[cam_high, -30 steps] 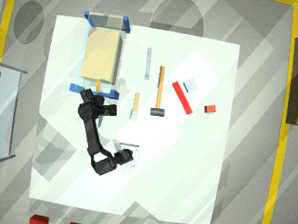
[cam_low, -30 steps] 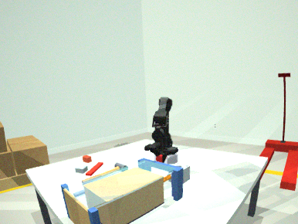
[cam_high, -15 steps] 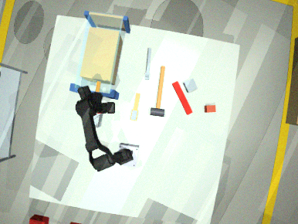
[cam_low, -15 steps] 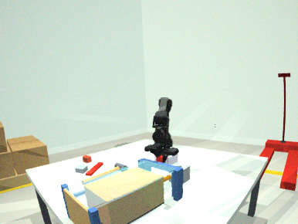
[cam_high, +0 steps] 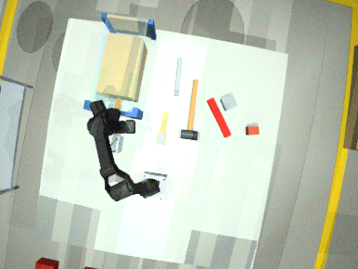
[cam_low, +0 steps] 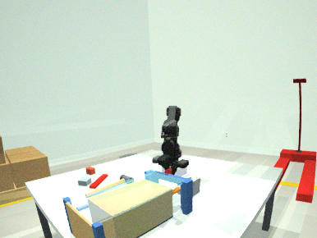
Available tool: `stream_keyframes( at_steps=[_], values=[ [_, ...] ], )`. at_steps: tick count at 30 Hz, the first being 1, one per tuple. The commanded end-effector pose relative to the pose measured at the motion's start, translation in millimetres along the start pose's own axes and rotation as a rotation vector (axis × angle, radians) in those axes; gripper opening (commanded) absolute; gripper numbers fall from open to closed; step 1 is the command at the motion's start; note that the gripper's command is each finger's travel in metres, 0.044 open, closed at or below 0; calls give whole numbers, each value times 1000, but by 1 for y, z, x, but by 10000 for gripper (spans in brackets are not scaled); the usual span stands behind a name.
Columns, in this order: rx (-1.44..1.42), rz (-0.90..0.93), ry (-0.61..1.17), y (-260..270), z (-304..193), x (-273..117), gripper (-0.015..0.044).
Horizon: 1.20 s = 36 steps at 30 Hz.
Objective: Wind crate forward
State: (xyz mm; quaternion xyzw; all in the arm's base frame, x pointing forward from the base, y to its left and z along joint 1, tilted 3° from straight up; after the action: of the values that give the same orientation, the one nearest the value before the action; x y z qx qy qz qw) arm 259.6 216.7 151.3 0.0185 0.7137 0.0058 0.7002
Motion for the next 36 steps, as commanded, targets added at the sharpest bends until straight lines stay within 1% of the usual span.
stream_keyframes(
  at_steps=[1, 36],
  values=[
    [-14, 36, -10, 18, 3, 1, 0],
    [-15, 40, -10, 64, 2, -2, 0]
  ],
)
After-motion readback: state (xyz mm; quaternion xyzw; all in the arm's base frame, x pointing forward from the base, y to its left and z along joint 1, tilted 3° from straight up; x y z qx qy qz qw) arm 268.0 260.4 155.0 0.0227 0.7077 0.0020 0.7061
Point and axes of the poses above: the point midway between the two fingers, 35 mm back from their tips, its own x axis out along the fingers, its own y axis across the jaws, z = x × y, the point moved 6 cm from there along -x, back along the fingers, and after that the axes turned 15 degrees about x, right-handed, at the moved point
